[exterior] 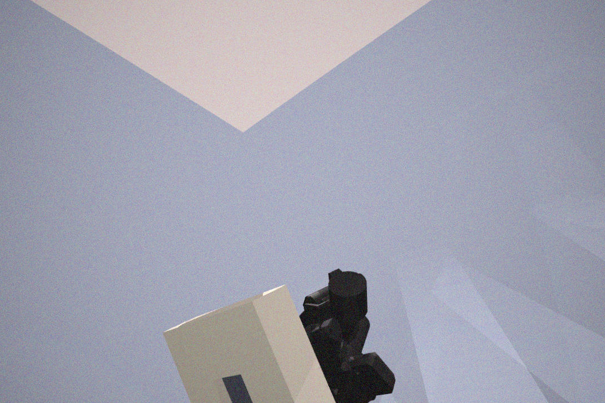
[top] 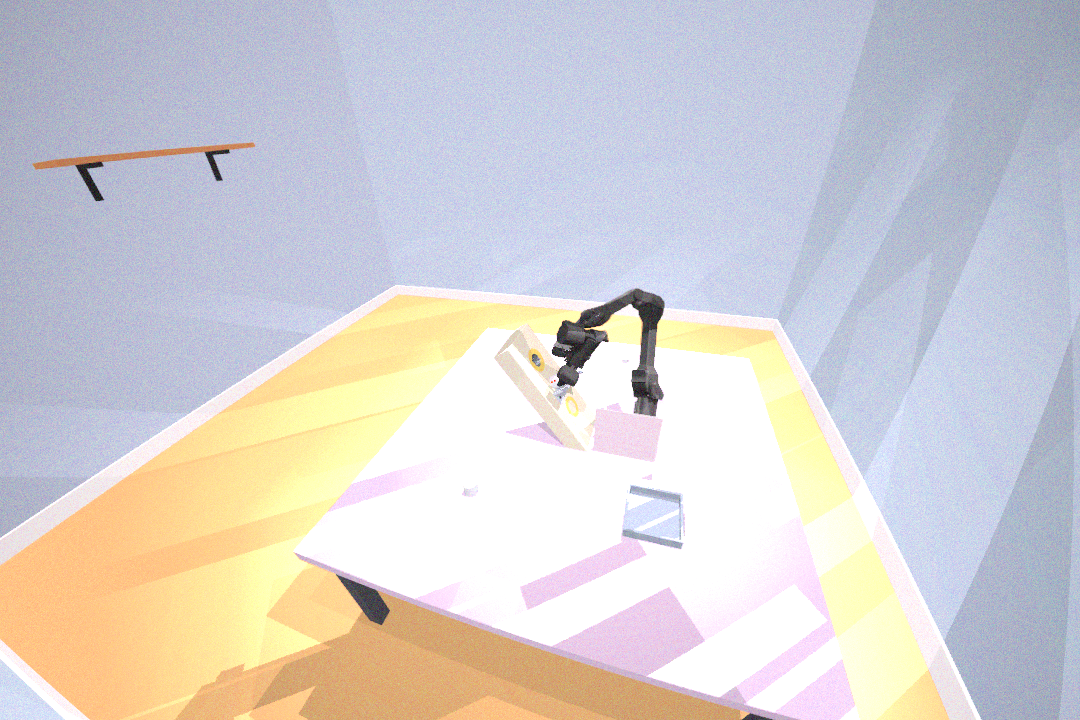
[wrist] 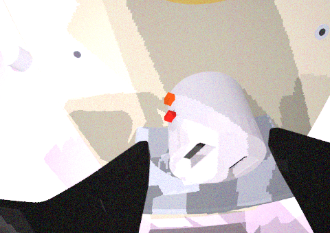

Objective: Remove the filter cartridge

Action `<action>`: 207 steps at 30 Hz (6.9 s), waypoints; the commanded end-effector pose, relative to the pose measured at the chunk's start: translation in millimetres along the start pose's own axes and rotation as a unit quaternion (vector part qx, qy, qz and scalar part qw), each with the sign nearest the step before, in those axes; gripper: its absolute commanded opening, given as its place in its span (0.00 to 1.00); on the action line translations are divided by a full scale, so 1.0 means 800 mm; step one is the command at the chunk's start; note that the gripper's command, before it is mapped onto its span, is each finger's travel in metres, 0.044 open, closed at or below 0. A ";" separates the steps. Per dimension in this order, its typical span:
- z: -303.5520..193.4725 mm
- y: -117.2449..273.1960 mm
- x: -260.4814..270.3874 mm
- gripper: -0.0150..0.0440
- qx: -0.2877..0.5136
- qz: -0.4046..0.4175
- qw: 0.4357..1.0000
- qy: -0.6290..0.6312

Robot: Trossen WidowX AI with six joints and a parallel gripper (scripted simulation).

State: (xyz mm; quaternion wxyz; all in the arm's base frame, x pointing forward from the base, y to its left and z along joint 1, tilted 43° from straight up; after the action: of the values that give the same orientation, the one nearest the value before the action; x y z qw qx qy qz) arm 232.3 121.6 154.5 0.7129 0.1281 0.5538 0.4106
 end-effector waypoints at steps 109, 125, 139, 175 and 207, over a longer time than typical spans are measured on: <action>-0.157 0.126 0.273 0.25 -0.015 0.306 0.799 0.517; -0.295 0.083 0.286 0.25 -0.016 0.374 0.676 0.634; -0.334 0.059 0.281 0.25 -0.014 0.389 0.638 0.665; -0.375 -0.011 0.279 1.00 -0.010 0.383 0.637 0.669; -0.338 0.053 0.282 1.00 -0.014 0.389 0.638 0.664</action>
State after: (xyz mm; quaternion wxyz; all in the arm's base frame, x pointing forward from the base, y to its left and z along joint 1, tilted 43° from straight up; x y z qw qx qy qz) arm -17.3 238.5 -68.3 -0.0714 0.0140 0.7725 0.6309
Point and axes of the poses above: the point midway between the two fingers, 35 mm back from their tips, its own y axis back along the fingers, its own x axis across the jaws, z = x × y, the point moved 9 cm from there along y, back along the fingers, and after that the axes turned 2 degrees about y, right-handed, at the moved point
